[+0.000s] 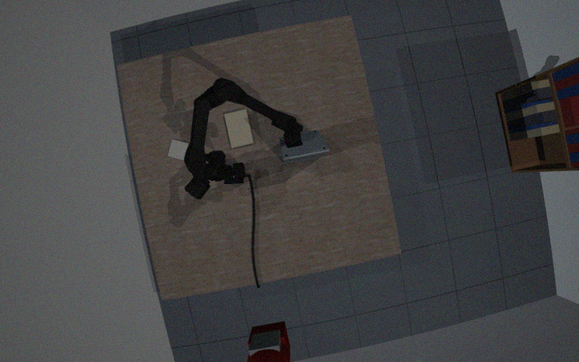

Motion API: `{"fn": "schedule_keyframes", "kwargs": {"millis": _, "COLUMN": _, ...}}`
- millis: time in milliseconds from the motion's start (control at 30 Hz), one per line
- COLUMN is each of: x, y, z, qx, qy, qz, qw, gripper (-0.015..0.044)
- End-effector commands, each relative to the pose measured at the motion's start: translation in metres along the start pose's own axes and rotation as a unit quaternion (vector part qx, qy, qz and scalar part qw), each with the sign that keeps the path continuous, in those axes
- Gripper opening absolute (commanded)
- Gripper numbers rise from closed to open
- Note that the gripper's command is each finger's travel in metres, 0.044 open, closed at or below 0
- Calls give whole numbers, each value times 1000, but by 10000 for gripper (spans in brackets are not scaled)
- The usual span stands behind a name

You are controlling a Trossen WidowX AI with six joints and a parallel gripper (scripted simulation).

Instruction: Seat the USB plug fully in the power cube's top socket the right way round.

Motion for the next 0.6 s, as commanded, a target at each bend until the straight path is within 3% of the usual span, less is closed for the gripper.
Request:
{"fn": "schedule_keyframes", "kwargs": {"millis": 0, "x": 1, "y": 1, "z": -5, "qx": -1, "qy": 4, "qz": 3, "qw": 1000, "gripper": 0}}
{"fn": "schedule_keyframes", "kwargs": {"millis": 300, "x": 0, "y": 1, "z": -6, "qx": -1, "qy": 2, "qz": -5, "qw": 1000, "gripper": 0}}
{"fn": "schedule_keyframes", "kwargs": {"millis": 567, "x": 0, "y": 0, "z": -4, "qx": -1, "qy": 1, "qz": -96, "qw": 995, "gripper": 0}}
Point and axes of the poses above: the point midway between the two fingers, 35 mm back from their tips, its own z axis out along the fingers, its own y axis across the jaws, x = y × z, the point moved 10 cm from there along -z, back along the fingers, and after that the axes turned 8 degrees about z, right-handed, at the moved point
